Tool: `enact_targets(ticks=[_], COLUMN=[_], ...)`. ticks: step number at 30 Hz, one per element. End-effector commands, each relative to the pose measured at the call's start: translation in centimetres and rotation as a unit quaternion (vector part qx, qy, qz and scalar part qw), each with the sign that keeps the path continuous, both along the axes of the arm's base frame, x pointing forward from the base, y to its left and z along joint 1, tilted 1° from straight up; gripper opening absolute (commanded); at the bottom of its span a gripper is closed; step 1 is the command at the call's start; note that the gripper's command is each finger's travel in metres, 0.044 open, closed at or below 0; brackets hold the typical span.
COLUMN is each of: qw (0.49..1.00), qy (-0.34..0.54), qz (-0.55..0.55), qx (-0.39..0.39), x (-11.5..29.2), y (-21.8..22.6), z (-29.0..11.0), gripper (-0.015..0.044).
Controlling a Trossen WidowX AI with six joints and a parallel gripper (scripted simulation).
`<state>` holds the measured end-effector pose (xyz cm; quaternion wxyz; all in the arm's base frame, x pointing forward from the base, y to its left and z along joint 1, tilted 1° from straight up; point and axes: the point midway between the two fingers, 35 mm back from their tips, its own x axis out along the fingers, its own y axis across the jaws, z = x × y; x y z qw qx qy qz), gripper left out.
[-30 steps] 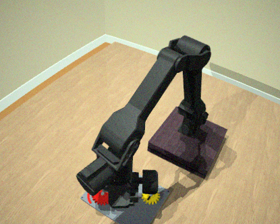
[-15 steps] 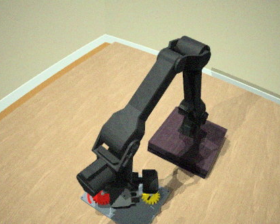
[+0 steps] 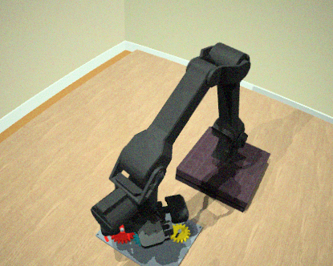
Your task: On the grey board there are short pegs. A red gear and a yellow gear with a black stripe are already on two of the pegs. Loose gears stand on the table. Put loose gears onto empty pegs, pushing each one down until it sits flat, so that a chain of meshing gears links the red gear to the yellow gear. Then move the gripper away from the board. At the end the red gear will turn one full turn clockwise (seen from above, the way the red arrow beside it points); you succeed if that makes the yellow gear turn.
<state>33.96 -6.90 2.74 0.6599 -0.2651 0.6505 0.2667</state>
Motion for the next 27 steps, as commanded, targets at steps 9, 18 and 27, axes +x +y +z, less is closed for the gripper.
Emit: enact_targets(ticks=[9, 18, 27], qw=[0.998, 0.996, 0.917], qy=[0.001, 0.001, 0.003], qz=[-0.062, -0.092, -0.398], qx=[0.0, 0.001, 0.008], x=[0.1, 0.3, 2.8], y=[0.0, 0.5, 8.1], z=[2.8, 4.1, 4.3], gripper=[0.014, 0.0193, 0.0429])
